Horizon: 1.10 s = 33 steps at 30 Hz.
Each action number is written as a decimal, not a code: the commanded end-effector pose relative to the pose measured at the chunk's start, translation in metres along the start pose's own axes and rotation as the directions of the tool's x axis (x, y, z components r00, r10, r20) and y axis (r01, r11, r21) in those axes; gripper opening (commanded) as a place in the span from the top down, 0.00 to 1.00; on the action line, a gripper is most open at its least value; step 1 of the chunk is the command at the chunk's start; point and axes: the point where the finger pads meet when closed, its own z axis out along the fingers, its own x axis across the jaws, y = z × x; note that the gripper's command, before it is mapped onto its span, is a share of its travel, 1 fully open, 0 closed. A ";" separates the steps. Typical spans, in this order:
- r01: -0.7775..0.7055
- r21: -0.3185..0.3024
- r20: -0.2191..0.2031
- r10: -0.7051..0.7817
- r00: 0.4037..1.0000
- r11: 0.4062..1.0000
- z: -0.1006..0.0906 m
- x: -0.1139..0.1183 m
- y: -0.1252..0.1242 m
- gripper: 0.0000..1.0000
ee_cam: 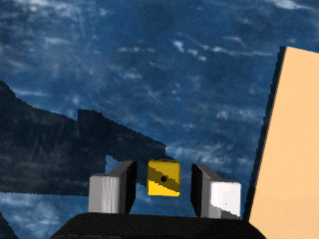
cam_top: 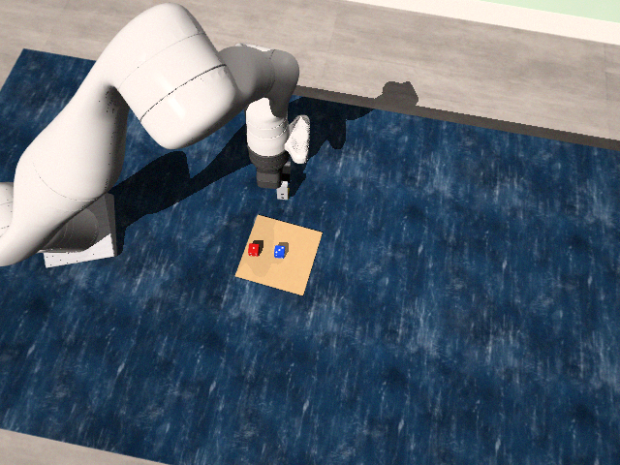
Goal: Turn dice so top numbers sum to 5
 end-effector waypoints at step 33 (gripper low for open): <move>0.000 0.001 0.001 0.000 1.000 1.000 0.025 0.000 0.000 0.30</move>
